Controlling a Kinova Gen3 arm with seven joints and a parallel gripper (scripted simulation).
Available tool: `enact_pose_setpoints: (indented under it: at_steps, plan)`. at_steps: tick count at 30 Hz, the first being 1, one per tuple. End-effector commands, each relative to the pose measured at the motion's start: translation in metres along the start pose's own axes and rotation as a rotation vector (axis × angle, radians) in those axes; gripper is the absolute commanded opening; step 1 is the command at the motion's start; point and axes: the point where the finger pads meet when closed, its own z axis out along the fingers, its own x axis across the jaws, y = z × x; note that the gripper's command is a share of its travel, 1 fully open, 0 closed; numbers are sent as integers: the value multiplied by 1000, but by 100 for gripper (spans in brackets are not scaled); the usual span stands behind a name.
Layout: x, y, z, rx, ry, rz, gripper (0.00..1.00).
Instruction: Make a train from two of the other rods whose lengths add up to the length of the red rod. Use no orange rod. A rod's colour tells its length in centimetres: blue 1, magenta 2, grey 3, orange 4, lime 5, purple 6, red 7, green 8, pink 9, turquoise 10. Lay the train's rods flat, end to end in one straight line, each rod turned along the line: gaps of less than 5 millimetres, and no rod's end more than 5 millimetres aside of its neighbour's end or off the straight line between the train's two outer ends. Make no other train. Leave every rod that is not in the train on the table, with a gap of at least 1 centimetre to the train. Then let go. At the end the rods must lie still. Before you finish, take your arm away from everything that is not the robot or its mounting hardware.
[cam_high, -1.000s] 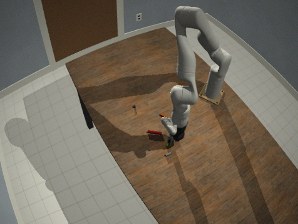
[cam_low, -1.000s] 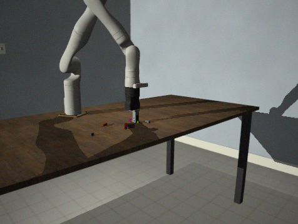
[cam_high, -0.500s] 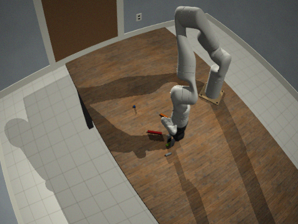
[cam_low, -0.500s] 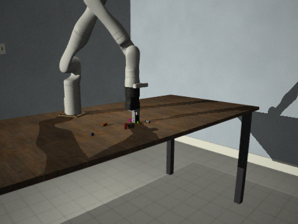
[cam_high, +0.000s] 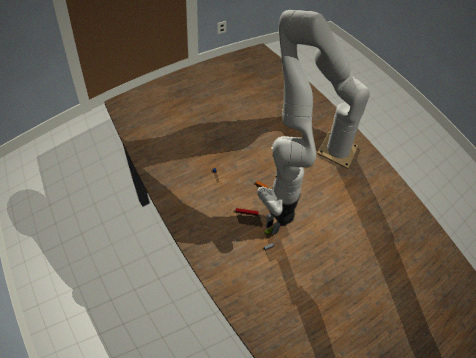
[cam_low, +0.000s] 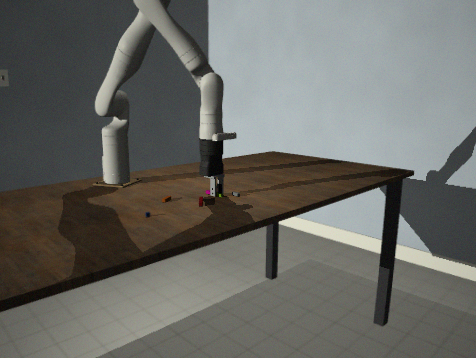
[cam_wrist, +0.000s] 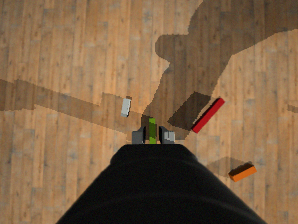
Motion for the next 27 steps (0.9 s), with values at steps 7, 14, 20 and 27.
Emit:
enact_pose_setpoints:
  at_steps: [7,14,20,27]
  plan:
    - [0,-3,-20,9,-3,5,54]
    - [0,-3,-47,11,-2,5,54]
    - [0,-3,-77,11,-2,6,54]
    - [0,-2,-89,5,-2,6,54]
